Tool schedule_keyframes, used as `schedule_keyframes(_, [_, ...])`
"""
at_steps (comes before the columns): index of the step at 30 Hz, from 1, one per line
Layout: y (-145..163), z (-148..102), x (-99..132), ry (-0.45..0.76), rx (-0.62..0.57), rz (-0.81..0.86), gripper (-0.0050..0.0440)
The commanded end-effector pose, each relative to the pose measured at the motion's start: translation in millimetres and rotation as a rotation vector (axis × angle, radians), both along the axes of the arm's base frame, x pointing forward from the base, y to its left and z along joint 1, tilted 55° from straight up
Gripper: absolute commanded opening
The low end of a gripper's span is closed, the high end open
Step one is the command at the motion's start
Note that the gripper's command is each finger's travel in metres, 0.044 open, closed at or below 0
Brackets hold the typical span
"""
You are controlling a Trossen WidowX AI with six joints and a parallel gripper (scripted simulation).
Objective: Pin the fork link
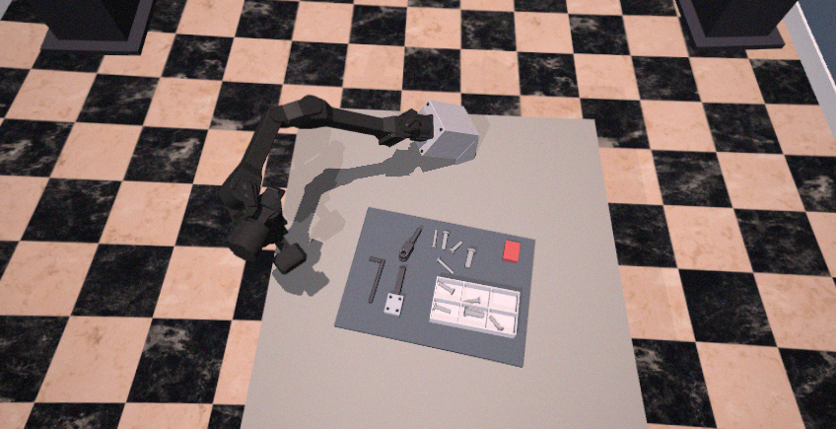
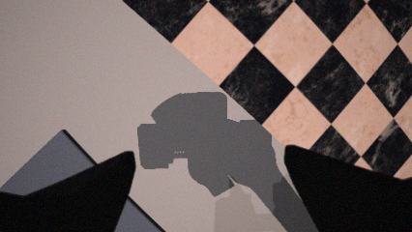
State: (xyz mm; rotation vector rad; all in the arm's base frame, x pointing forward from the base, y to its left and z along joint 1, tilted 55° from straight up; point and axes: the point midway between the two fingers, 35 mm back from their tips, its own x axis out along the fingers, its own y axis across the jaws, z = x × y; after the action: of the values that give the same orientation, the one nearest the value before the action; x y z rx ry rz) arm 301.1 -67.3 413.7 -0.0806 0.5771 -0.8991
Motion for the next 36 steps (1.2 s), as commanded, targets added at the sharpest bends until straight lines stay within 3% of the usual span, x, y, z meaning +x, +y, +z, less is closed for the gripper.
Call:
schedule_keyframes(1, [-0.4,5.6,-4.6,-0.021,0.004,0.001,0.0400])
schedule_keyframes(17, [-0.4,5.6,-4.6,-0.021,0.004,0.001,0.0400])
schedule_keyframes(18, [-0.4,5.5,-4.5,-0.020,0.004,0.001,0.0440])
schedule_keyframes(22, [2.4,-0.8,-0.2,-0.009,0.004,0.005,0.0440])
schedule_keyframes(27, [10.9,-19.8,12.4,0.017,0.008,0.019,0.0440])
schedule_keyframes(32, [27.3,-57.6,30.1,0.059,0.012,0.044,0.0440])
schedule_keyframes(34, [27.3,-57.6,30.1,0.059,0.012,0.044,0.0440])
schedule_keyframes(36, [35.4,-78.1,36.9,0.080,0.008,0.055,0.0440])
